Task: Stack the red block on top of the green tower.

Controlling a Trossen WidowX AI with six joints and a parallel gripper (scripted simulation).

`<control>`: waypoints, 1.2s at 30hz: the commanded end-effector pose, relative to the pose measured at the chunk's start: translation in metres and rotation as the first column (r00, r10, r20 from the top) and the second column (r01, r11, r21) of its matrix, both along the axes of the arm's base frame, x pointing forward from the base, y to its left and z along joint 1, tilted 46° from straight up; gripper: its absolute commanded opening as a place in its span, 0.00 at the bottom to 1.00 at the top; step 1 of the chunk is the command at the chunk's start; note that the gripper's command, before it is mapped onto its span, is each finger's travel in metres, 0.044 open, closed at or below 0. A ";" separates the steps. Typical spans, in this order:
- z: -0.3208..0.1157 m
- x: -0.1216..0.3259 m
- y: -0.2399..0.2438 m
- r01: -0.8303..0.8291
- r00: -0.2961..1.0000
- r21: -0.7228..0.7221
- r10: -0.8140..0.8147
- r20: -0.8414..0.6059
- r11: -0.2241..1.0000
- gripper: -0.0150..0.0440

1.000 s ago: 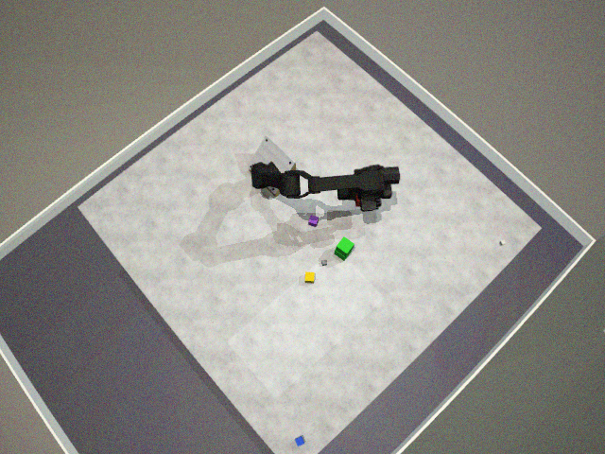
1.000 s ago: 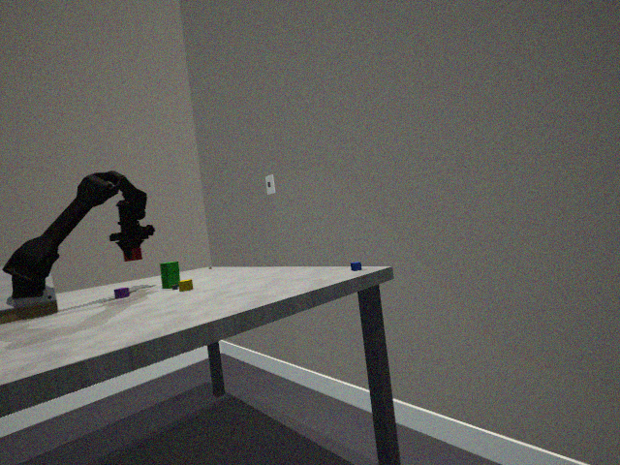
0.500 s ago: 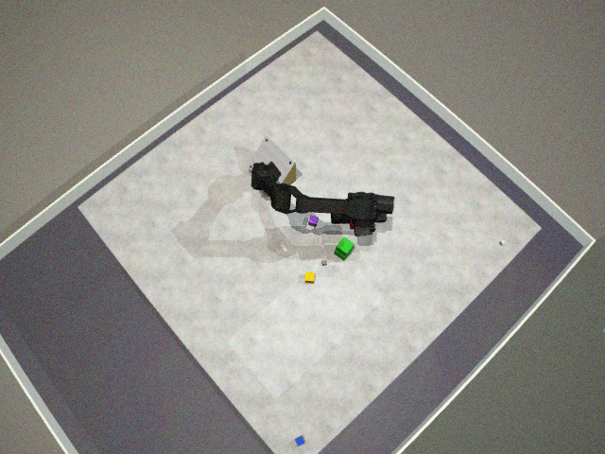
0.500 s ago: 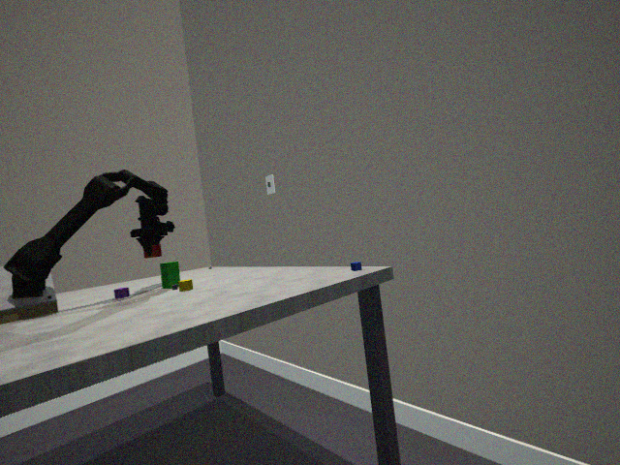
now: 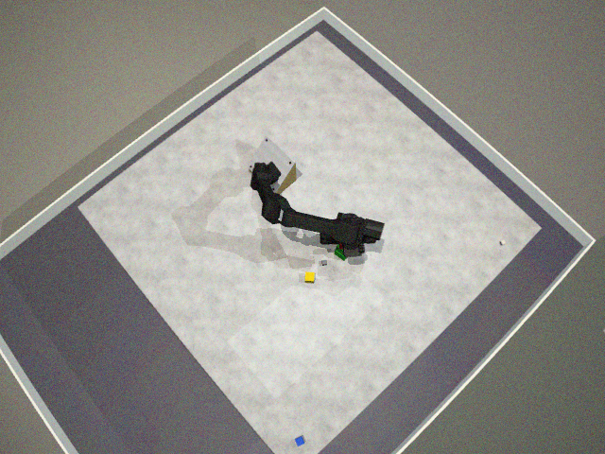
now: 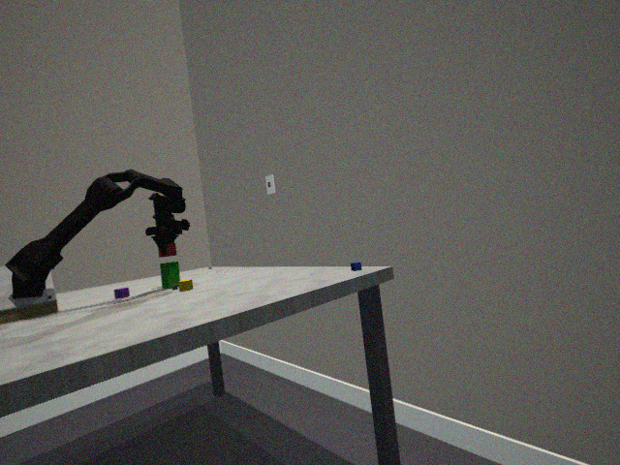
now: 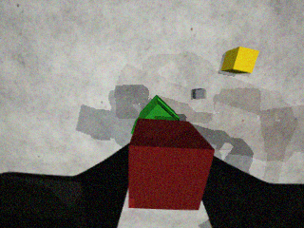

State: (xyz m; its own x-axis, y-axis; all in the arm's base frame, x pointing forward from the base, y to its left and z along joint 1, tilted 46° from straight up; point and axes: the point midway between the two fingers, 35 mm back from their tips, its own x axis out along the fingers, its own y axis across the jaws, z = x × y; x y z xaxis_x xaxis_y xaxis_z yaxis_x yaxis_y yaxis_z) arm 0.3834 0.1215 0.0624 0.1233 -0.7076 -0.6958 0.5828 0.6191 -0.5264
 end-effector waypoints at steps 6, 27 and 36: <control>-0.012 0.003 -0.010 -0.014 1.000 0.000 0.014 0.003 1.000 0.25; -0.017 0.003 -0.017 -0.007 1.000 0.000 0.007 0.001 1.000 0.39; -0.017 0.003 -0.017 -0.007 1.000 0.000 0.007 0.001 1.000 0.79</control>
State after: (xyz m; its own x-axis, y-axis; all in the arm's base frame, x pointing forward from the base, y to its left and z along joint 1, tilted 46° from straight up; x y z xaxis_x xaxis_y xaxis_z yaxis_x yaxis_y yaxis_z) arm 0.3866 0.1044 0.0460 0.1280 -0.7074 -0.6952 0.5782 0.6227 -0.5272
